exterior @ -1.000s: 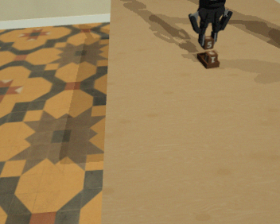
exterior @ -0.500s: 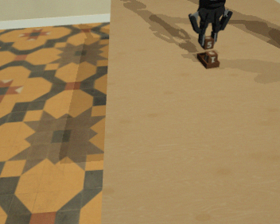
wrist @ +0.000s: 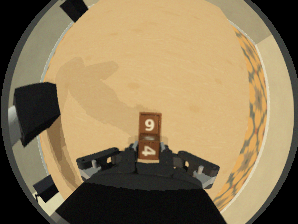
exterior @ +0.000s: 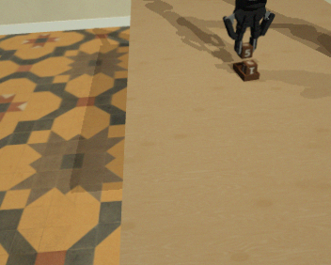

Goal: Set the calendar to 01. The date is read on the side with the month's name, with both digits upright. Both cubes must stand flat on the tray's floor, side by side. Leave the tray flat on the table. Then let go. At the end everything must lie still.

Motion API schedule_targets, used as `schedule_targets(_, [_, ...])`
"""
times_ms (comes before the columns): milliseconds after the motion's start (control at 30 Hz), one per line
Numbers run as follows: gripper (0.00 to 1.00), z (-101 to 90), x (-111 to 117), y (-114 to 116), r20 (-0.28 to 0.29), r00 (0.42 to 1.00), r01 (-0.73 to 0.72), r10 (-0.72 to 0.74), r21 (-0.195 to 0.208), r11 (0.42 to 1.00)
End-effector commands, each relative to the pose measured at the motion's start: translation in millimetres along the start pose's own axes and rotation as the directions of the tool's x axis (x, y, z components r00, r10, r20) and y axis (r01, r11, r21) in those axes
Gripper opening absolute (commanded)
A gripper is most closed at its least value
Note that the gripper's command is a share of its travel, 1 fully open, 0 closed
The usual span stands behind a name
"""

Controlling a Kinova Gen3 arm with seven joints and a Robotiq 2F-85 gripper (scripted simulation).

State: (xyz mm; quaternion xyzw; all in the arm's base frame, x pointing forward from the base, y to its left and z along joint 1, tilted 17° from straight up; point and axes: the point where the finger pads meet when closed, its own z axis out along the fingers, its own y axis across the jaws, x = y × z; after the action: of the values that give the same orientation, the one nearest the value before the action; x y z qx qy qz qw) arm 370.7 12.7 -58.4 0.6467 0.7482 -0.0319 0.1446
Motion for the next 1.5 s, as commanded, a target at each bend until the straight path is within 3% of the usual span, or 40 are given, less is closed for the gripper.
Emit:
schedule_targets(0, [0.28, 0.6, -1, 3, 0.002, 1.000, -0.009, 0.009, -0.008, 1.000])
schedule_targets(1467, [0.28, 25.2, -1, 4, 0.002, 1.000, -0.006, 0.006, -0.008, 1.000])
